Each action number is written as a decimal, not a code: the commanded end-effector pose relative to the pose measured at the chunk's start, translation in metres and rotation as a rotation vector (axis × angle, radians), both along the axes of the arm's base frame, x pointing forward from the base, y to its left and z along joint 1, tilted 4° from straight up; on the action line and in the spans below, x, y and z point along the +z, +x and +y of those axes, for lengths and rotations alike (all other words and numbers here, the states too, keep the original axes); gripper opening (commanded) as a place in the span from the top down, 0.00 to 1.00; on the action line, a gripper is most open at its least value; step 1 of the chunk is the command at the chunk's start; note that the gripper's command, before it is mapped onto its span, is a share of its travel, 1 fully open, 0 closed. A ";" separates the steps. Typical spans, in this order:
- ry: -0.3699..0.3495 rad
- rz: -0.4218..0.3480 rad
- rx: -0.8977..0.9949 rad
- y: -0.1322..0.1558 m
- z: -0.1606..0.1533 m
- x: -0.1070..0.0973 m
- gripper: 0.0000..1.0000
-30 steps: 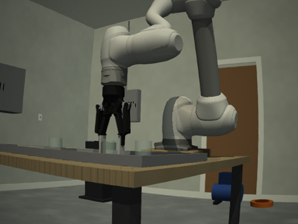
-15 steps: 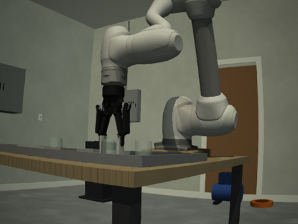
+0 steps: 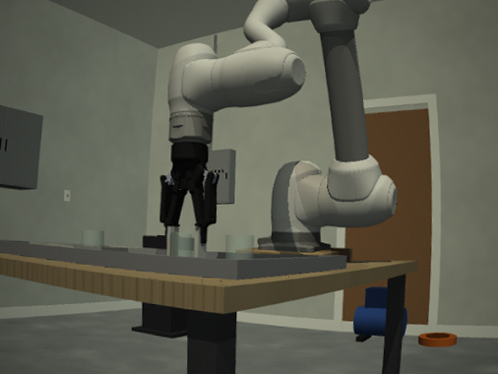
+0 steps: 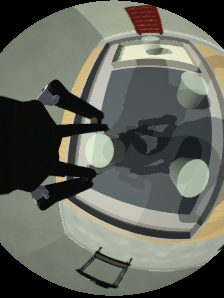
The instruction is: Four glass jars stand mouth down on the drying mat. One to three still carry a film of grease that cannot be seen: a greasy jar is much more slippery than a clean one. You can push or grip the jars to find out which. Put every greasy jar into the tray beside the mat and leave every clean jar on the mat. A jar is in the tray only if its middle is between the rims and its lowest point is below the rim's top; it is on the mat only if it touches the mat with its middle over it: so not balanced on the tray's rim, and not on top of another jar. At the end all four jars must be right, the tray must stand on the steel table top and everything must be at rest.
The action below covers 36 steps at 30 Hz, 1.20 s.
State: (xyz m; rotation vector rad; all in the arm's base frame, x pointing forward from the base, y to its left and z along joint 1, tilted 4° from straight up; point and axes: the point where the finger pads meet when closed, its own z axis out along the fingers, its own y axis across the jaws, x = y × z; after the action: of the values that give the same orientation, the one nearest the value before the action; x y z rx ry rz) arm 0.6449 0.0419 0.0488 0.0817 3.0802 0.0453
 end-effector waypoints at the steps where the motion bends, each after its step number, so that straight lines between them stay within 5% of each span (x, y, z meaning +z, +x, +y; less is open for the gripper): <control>1: 0.000 0.000 0.000 0.000 0.000 0.000 0.58; 36: 0.000 0.000 0.000 0.000 0.000 0.000 0.64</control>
State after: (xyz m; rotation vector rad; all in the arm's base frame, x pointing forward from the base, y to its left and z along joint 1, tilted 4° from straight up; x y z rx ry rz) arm 0.6449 0.0418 0.0489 0.0817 3.0801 0.0453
